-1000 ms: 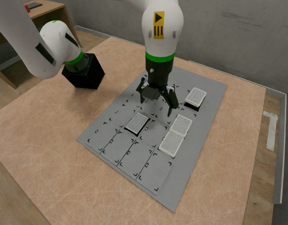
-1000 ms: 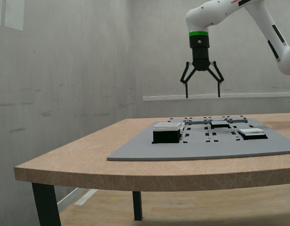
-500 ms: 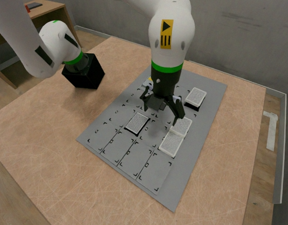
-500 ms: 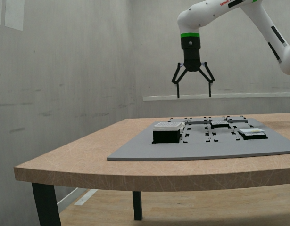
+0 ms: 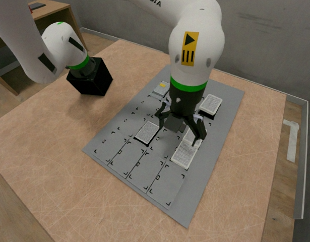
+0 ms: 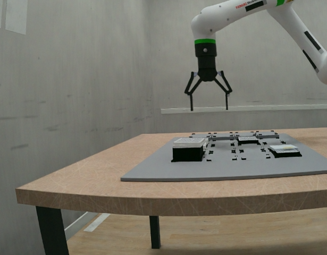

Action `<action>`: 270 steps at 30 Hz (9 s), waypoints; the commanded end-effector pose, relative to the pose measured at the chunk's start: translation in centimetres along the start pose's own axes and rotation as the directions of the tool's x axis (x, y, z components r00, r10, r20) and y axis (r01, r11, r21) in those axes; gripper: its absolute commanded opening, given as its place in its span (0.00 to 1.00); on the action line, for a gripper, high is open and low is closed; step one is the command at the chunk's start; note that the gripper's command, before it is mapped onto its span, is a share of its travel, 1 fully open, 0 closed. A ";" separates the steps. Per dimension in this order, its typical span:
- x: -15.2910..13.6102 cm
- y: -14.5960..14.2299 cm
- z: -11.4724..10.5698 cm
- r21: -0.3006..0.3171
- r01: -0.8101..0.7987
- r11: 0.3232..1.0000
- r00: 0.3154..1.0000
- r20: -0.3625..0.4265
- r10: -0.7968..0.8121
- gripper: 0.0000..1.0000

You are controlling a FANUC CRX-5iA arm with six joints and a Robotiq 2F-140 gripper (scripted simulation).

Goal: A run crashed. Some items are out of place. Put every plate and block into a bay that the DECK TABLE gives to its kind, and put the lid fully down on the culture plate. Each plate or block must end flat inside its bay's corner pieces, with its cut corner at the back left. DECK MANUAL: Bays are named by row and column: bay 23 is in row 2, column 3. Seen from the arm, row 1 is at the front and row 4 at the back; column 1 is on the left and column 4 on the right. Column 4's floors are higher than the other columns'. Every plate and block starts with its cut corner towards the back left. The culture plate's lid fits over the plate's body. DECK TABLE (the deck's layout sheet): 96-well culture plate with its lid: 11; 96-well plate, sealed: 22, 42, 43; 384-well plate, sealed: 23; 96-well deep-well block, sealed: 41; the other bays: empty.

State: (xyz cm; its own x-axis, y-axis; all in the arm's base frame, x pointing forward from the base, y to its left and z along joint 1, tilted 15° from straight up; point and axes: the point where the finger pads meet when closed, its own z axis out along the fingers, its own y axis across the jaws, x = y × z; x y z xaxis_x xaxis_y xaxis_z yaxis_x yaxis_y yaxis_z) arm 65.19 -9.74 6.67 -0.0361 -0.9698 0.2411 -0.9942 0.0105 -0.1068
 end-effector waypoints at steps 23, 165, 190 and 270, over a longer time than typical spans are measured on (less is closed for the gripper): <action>3.3 -4.4 -0.1 0.001 0.000 1.000 1.000 0.000 0.000 1.00; -16.7 -4.4 -0.1 0.001 0.000 1.000 1.000 0.001 0.000 1.00; -25.9 -4.4 -0.1 0.001 0.000 1.000 1.000 0.001 0.000 1.00; -29.6 3.1 1.0 0.001 0.001 1.000 1.000 0.001 -0.001 0.70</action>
State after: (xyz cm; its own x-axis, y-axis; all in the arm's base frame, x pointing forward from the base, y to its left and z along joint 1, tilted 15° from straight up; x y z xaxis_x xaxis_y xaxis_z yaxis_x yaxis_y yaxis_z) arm 64.39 18.71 -1.62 -0.0353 -0.9699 0.2411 -0.9946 0.0106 -0.1032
